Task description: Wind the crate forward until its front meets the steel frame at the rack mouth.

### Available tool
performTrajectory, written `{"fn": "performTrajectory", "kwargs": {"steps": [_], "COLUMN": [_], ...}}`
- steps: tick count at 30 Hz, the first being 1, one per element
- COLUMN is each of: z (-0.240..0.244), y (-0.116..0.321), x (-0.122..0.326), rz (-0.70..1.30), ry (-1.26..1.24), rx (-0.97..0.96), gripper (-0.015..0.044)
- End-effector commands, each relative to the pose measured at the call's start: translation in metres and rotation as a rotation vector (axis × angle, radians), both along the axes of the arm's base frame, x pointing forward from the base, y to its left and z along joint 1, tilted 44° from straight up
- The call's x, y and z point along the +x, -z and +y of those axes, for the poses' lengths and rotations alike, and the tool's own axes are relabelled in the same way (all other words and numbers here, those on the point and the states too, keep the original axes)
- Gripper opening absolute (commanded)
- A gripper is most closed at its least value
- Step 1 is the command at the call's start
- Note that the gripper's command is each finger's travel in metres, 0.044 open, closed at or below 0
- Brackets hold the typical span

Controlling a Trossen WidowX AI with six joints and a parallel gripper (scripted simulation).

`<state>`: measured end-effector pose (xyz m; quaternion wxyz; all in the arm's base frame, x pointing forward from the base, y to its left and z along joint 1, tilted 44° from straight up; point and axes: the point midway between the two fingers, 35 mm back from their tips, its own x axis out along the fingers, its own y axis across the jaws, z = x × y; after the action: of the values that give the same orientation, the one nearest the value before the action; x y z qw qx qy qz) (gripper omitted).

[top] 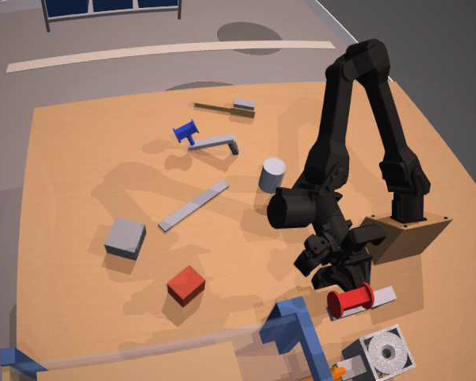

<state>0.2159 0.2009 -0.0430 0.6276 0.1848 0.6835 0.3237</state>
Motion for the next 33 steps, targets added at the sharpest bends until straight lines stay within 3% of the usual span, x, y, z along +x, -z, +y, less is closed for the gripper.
{"fn": "performTrajectory", "kwargs": {"steps": [1,13,33], "z": [0.015,0.050,0.048], "y": [0.014,0.058,0.072], "x": [-0.005,-0.026,-0.027], "rz": [0.002,0.014,0.033], "ry": [-0.002,0.010,0.001], "rx": [0.005,0.023,0.060], "gripper": [0.0000,0.0000,0.0000]}}
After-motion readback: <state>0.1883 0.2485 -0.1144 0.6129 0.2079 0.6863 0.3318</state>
